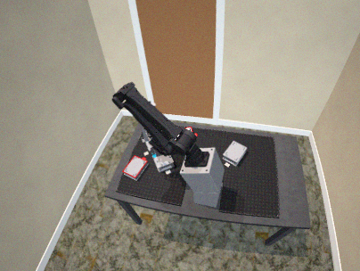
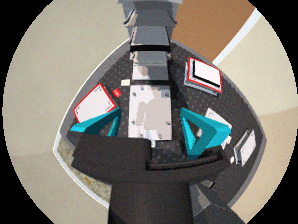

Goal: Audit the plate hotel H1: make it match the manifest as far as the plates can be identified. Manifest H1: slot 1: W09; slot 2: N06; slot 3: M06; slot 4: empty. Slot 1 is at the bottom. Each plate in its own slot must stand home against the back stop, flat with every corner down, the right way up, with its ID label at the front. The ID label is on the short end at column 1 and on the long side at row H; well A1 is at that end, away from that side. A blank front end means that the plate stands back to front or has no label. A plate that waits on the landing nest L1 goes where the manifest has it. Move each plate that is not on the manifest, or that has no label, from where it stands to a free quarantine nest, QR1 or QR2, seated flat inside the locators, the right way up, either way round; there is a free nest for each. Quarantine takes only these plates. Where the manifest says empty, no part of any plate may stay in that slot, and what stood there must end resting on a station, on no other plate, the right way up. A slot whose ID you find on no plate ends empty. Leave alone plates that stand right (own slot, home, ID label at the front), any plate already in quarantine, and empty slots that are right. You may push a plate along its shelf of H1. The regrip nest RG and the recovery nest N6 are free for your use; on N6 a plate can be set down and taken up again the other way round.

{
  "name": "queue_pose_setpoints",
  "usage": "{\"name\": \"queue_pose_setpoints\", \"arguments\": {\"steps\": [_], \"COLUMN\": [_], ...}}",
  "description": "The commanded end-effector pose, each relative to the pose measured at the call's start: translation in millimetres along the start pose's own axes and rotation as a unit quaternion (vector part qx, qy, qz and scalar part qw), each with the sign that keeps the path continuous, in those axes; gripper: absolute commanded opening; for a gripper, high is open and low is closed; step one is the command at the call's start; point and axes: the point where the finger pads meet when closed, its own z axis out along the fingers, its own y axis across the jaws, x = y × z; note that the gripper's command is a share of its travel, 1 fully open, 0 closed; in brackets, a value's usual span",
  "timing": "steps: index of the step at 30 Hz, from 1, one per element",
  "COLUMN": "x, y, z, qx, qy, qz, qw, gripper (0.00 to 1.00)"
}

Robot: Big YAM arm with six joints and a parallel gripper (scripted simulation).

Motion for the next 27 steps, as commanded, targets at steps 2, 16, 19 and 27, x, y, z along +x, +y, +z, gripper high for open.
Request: {"name": "queue_pose_setpoints", "arguments": {"steps": [2,16,19,27], "x": [-9,-40,-44,-66], "y": [-8,-6,-4,-3], "z": [-16.7,-44.3,-48.7,-64.4], "qx": [0.007,0.005,0.002,0.003], "qy": [0.003,-0.001,-0.001,-0.005], "qz": [0.0,-0.002,-0.002,0.0], "qw": [1.0,1.0,1.0,1.0], "gripper": [1.0,1.0,1.0,1.0]}}
